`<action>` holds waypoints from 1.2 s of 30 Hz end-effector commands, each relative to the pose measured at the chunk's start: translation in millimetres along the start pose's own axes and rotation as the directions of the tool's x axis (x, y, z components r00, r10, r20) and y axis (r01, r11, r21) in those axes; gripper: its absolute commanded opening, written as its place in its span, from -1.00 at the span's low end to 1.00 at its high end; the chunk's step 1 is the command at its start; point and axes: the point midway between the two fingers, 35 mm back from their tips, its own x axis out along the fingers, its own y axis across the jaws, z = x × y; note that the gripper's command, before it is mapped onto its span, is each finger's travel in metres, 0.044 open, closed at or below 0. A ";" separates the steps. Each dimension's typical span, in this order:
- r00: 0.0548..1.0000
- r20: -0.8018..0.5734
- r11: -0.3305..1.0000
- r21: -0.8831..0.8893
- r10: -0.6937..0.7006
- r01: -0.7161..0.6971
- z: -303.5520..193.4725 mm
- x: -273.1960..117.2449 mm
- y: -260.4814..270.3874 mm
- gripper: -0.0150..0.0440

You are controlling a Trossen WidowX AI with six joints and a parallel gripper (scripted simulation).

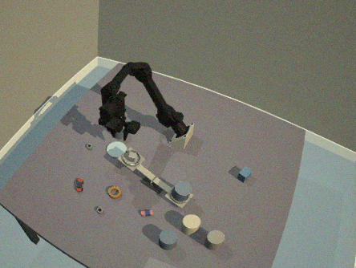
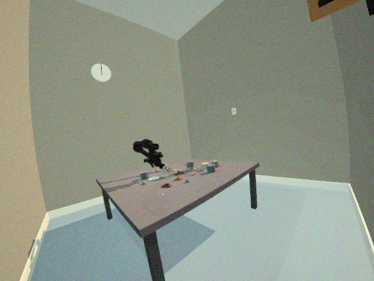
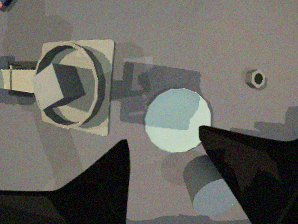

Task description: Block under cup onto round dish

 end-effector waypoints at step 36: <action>0.992 -0.101 0.277 0.954 -0.071 0.117 55.4 -8.5 90.6 0.39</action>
